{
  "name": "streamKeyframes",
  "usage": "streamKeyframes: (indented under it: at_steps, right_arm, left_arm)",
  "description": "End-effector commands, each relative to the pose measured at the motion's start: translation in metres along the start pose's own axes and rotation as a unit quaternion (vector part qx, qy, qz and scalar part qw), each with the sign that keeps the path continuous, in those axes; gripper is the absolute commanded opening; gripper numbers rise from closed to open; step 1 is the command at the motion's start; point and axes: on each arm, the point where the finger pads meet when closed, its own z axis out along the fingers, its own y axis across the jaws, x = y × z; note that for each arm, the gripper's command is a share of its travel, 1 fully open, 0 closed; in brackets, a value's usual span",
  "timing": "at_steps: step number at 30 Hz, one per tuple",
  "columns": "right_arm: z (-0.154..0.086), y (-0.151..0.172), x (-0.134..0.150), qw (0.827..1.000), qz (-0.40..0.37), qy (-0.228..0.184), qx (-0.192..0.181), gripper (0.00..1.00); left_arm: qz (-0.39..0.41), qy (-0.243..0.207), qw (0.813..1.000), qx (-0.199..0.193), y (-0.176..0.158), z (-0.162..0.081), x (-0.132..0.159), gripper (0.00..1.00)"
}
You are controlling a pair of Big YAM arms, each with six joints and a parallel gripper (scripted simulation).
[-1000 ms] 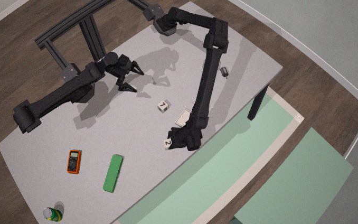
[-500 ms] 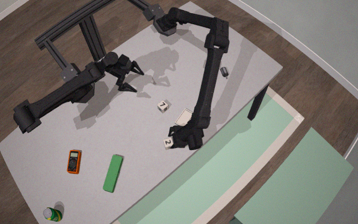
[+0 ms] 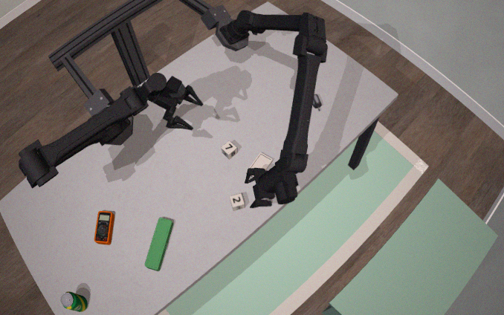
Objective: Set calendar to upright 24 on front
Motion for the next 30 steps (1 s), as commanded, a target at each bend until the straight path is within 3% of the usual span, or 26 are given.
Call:
streamKeyframes:
  at_steps: [1, 3, 4, 5, 7, 9, 14, 21, 28, 30]
  right_arm:
    - [0.0, 0.001, -0.005, 1.0, 0.007, -0.005, 0.0, 1.0]
    - [0.0, 0.001, -0.005, 1.0, 0.007, -0.005, 0.0, 1.0]
    - [0.0, 0.001, -0.005, 1.0, 0.007, -0.005, 0.0, 1.0]
    - [0.0, 0.001, -0.005, 1.0, 0.007, -0.005, 0.0, 1.0]
    - [0.001, 0.001, -0.015, 1.0, 0.009, -0.008, 0.0, 1.0]
    - [0.003, -0.002, -0.015, 1.0, -0.004, 0.001, -0.002, 1.0]
    - [0.003, -0.001, -0.013, 0.999, -0.026, 0.016, -0.022, 1.0]
    - [-0.003, 0.002, -0.006, 0.989, -0.095, 0.062, -0.096, 1.0]
    - [-0.015, -0.001, 0.004, 0.972, -0.139, 0.103, -0.156, 1.0]
    - [-0.015, -0.001, 0.004, 0.972, -0.139, 0.103, -0.156, 1.0]
  left_arm:
    - [0.01, 0.003, 1.0, 0.029, -0.008, -0.029, 0.025, 1.0]
    - [0.01, 0.003, 0.999, 0.03, -0.008, -0.027, 0.025, 1.0]
    - [0.01, 0.003, 1.0, 0.015, -0.001, -0.006, 0.025, 1.0]
    - [0.025, 0.003, 1.0, 0.01, 0.002, 0.001, 0.026, 0.89]
    - [0.047, -0.001, 0.999, 0.019, 0.001, -0.01, 0.028, 0.69]
    - [0.083, -0.011, 0.996, 0.028, 0.004, -0.02, 0.032, 0.69]
    - [0.153, -0.043, 0.987, 0.018, 0.026, -0.011, 0.04, 0.69]
    - [0.317, -0.14, 0.938, -0.026, 0.099, 0.008, 0.053, 0.69]
    - [0.443, -0.218, 0.867, -0.076, 0.165, 0.014, 0.054, 0.69]
    - [0.443, -0.218, 0.867, -0.076, 0.165, 0.014, 0.054, 0.69]
